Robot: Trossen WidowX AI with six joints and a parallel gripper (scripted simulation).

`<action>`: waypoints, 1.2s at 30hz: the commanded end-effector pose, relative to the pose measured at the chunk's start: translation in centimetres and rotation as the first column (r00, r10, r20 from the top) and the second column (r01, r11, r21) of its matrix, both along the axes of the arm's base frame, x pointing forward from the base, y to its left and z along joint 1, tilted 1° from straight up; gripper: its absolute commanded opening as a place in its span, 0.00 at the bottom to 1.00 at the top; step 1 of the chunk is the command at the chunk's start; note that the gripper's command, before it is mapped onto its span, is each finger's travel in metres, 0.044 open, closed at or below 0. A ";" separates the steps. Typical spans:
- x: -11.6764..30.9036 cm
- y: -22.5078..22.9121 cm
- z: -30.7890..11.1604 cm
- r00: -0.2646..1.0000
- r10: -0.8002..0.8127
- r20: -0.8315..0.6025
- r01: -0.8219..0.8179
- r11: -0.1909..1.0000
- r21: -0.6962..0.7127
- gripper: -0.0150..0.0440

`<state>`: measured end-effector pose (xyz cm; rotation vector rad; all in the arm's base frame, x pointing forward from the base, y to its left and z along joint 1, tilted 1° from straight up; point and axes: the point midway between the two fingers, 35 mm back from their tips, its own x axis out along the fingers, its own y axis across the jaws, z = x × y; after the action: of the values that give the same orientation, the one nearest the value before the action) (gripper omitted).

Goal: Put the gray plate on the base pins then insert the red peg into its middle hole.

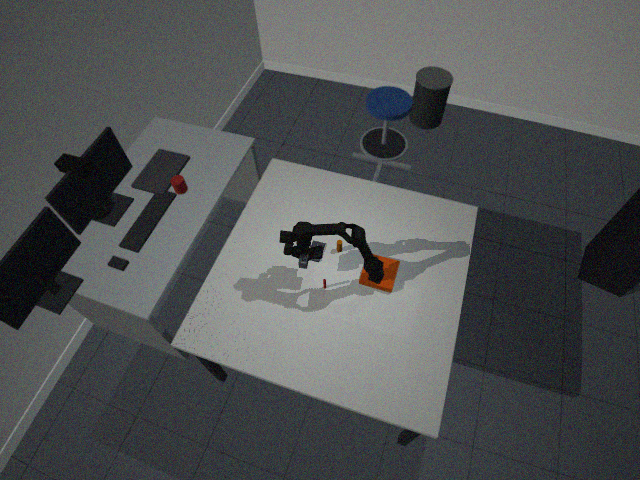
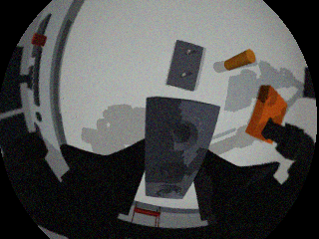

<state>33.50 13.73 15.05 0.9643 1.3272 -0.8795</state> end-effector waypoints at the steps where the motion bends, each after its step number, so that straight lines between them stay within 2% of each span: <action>1: 0.5 -1.3 -0.7 1.000 -0.014 -0.002 0.014 1.000 -0.001 0.25; 36: 2.6 -11.3 -6.2 0.993 -0.119 -0.002 0.119 0.993 -0.005 0.25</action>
<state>36.07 3.50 9.50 1.0406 1.2784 -0.9668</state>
